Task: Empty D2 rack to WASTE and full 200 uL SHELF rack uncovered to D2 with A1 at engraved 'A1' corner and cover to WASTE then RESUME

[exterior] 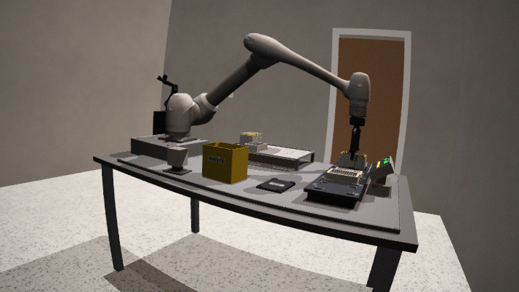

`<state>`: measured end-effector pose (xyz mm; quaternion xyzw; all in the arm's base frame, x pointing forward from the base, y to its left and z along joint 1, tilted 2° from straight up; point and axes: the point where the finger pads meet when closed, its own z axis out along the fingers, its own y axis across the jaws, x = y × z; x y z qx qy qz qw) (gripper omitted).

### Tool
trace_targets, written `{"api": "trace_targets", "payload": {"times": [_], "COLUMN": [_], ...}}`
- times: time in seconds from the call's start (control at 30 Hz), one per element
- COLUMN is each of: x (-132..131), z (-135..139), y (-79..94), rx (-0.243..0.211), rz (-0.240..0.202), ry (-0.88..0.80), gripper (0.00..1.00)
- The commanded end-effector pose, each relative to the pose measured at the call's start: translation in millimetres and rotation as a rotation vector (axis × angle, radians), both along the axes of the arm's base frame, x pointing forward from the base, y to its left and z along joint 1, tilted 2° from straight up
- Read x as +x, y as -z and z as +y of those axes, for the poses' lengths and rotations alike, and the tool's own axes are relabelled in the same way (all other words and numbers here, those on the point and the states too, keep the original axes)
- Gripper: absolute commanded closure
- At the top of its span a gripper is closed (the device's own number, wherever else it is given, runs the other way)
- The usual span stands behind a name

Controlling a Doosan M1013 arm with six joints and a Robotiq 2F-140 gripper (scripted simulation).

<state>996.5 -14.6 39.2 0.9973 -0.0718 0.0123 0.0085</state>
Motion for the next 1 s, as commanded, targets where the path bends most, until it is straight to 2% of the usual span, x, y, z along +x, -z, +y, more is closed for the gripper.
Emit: {"api": "trace_targets", "payload": {"times": [0.0,0.97], "x": [0.0,0.1], "z": [0.0,-0.1], "y": [-0.3,5.7], "rx": [0.000,0.000], "rz": [0.000,0.000], "ry": [0.000,0.000], "gripper": [1.00,1.00]}}
